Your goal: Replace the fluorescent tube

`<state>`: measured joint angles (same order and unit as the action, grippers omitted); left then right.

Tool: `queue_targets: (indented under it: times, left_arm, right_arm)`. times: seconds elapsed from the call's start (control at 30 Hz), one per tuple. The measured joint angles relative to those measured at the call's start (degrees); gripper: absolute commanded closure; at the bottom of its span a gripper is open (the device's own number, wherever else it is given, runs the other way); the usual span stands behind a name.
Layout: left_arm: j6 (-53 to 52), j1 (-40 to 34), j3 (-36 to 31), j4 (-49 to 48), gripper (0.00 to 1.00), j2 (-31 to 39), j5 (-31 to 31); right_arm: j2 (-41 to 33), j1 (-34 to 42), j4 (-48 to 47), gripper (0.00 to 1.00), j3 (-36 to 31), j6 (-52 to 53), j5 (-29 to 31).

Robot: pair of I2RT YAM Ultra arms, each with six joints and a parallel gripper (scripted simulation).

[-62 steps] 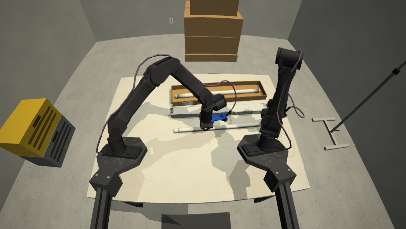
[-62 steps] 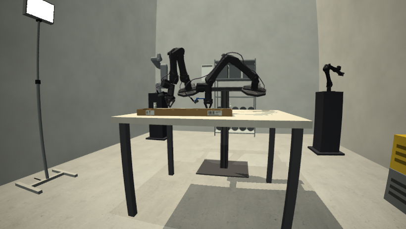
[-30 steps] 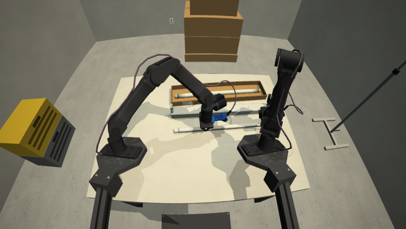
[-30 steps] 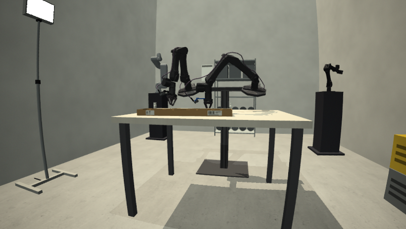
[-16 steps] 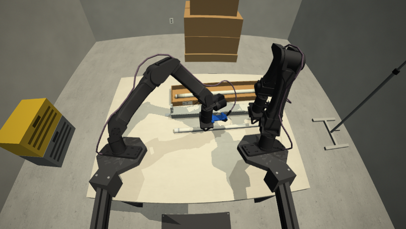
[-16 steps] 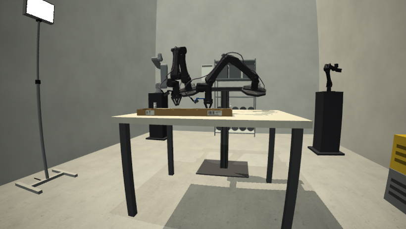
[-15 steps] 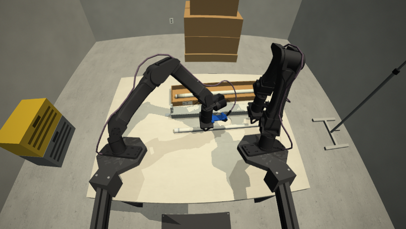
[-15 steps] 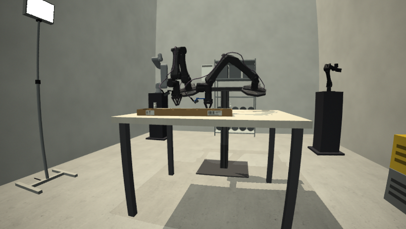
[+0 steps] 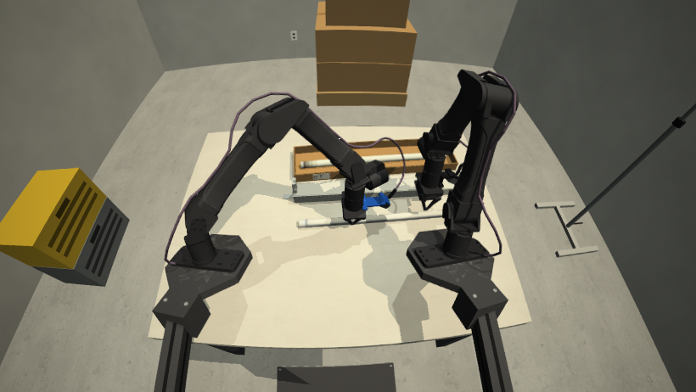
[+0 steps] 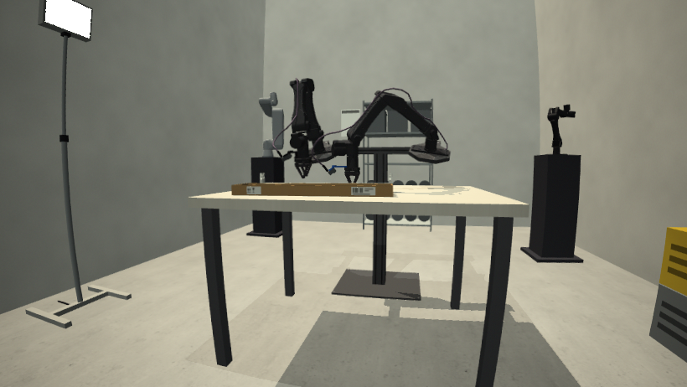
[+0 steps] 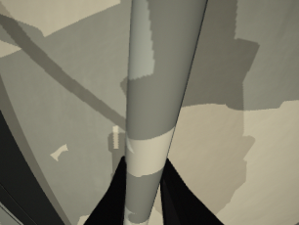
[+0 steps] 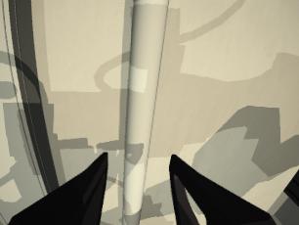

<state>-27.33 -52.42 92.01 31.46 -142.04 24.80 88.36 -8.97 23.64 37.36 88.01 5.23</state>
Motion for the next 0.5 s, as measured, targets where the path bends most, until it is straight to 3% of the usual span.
queue_targets:
  times: [0.5]
  left_arm:
    - [0.0,0.0,0.0,0.0,0.89,0.0,0.0]
  right_arm:
    - [6.16,-0.76,-7.61,0.51,-1.49,-0.63,-0.2]
